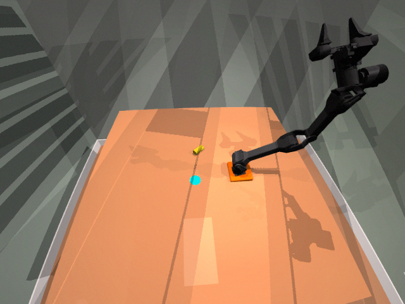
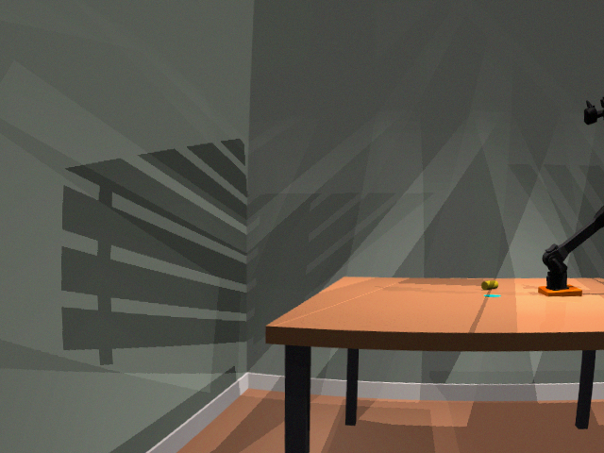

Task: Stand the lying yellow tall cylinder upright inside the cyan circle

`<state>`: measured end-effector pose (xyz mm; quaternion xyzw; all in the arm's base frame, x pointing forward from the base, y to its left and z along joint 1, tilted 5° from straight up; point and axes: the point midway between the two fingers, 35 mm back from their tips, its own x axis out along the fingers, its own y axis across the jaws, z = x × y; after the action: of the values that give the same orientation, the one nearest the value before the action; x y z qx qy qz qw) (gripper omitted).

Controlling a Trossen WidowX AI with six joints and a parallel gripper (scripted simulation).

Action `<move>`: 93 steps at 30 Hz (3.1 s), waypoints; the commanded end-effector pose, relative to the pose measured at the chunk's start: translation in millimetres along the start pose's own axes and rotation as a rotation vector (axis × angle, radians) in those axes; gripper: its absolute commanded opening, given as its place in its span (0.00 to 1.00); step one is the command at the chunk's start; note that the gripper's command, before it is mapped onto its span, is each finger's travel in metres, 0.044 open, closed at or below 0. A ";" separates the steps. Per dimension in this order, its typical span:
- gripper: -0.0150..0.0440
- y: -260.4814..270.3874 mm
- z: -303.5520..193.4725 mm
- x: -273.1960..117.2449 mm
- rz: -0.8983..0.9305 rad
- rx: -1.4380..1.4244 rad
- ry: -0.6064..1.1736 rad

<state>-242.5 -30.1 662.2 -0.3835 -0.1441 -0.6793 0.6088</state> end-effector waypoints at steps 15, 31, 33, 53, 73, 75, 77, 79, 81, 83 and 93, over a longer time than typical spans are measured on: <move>0.78 158.1 48.7 40.0 0.276 -0.247 -0.047; 0.78 380.2 8.1 43.6 0.786 -0.619 -0.012; 0.78 404.4 -4.1 39.5 0.855 -0.656 0.002; 0.78 569.0 -166.0 -54.9 1.586 -0.860 0.259; 0.78 586.3 -299.6 -207.1 2.295 -0.703 0.759; 0.78 583.5 -304.7 -217.2 2.336 -0.678 0.801; 0.78 583.1 -305.3 -218.4 2.342 -0.674 0.806; 0.78 583.1 -305.3 -218.4 2.342 -0.674 0.806; 0.78 587.6 -311.2 -223.8 2.342 -0.674 0.806; 0.78 599.0 -327.8 -240.1 2.341 -0.674 0.806; 0.78 621.0 -372.6 -297.2 2.342 -0.673 0.806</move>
<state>195.8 -196.2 39.6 -0.1754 0.6556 0.1979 0.7073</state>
